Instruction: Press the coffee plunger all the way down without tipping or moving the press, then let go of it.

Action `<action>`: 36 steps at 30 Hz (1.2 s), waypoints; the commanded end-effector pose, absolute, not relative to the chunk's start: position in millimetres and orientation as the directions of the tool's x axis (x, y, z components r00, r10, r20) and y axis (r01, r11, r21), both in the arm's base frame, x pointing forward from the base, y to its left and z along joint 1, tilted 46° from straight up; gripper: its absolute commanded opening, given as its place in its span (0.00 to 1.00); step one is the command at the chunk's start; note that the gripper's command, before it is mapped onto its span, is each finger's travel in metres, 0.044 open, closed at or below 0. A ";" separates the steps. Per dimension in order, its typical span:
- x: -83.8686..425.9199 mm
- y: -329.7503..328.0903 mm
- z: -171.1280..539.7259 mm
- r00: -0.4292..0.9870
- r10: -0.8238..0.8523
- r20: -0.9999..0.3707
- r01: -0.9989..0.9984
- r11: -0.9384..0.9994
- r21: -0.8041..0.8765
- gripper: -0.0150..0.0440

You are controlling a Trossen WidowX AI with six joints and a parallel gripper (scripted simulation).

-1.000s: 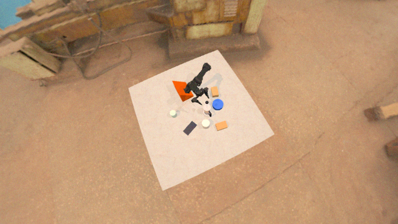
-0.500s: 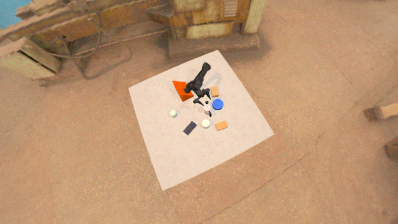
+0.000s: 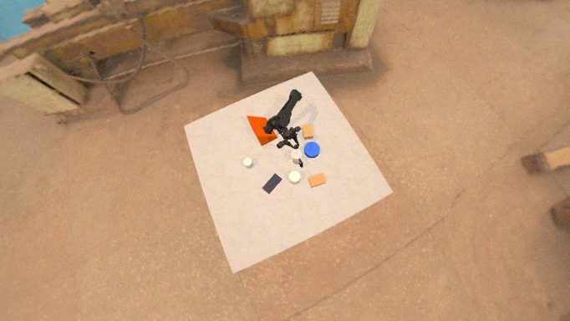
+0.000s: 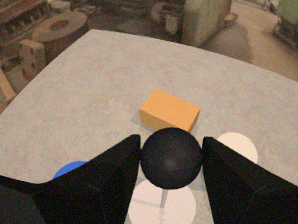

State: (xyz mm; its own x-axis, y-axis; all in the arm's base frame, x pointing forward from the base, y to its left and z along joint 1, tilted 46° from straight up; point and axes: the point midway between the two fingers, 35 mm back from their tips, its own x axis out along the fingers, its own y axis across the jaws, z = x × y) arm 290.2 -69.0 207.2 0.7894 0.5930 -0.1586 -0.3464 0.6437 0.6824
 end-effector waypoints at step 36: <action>297.0 -39.4 168.7 0.784 0.594 -0.181 -0.336 0.651 0.680 0.47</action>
State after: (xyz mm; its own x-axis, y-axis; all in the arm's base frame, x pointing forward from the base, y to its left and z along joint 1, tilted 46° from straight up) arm 298.6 -49.4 183.3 0.7943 0.5852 -0.1629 -0.3526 0.6625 0.6608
